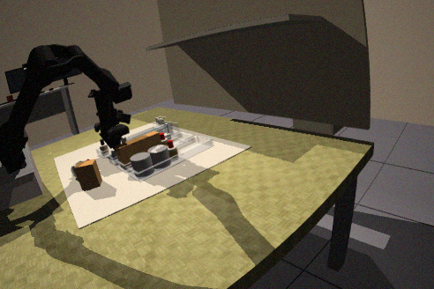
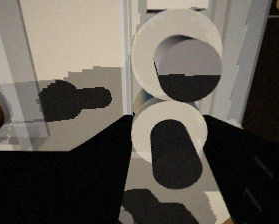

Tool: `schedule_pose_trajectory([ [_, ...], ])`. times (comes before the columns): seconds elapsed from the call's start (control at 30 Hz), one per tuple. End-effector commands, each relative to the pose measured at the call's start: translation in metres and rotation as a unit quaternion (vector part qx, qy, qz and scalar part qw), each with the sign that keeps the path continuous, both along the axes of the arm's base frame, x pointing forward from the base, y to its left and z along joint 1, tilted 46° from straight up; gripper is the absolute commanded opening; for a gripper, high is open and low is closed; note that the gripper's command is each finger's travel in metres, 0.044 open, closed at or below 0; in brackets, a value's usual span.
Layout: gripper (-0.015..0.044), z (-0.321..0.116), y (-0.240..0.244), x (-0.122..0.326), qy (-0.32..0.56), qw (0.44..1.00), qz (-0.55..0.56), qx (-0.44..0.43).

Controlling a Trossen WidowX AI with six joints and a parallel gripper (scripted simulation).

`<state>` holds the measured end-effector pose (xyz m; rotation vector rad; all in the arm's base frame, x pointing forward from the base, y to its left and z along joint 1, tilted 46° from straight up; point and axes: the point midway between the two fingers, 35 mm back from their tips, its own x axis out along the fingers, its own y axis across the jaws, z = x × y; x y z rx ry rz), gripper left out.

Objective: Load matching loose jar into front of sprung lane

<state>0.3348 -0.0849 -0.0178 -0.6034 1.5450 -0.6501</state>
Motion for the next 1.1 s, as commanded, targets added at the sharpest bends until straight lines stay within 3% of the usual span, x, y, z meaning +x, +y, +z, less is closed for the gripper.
schedule_pose_trajectory([
  [0.0,0.0,0.0007,-0.001,0.001,-0.003,1.0,0.002,-0.003],
  [1.07,0.0,0.0009,-0.0008,-0.0043,-0.003,1.0,0.002,-0.003],
])
